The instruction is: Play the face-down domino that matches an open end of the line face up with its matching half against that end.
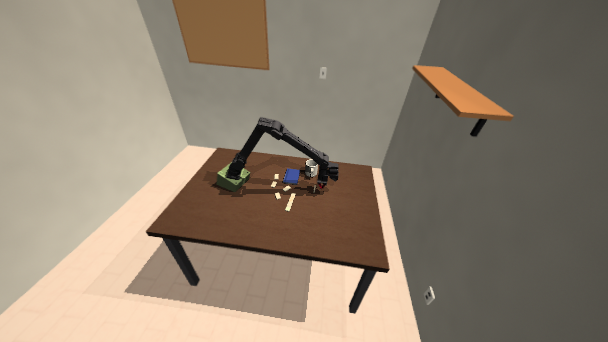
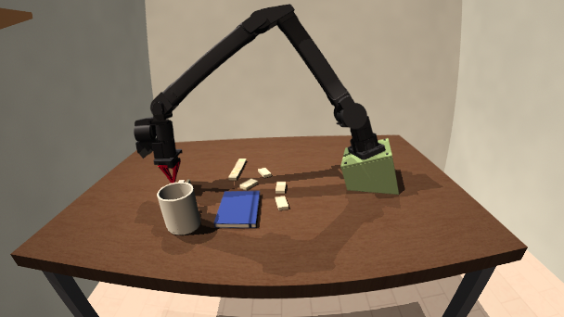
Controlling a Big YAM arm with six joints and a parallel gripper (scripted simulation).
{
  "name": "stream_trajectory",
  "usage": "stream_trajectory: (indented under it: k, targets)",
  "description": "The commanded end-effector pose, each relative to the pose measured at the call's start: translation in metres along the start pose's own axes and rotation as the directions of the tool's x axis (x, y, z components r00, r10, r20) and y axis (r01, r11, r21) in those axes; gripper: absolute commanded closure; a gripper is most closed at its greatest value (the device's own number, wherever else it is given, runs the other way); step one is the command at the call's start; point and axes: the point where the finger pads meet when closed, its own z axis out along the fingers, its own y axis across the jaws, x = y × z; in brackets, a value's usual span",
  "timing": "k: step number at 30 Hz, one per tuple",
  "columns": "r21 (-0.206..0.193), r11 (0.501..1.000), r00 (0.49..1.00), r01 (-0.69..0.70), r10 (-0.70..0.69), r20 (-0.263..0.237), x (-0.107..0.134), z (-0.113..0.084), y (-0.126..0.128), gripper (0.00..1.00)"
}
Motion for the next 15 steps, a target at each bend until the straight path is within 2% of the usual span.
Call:
stream_trajectory:
  k: [1, 15]
  targets:
    - [-0.001, 1.000, 1.000, 0.000, 0.000, 0.011, -0.0030, -0.0039, -0.0006, 1.00]
    - [0.001, 1.000, 1.000, 0.002, -0.002, 0.002, 0.0004, 0.0045, -0.0038, 1.00]
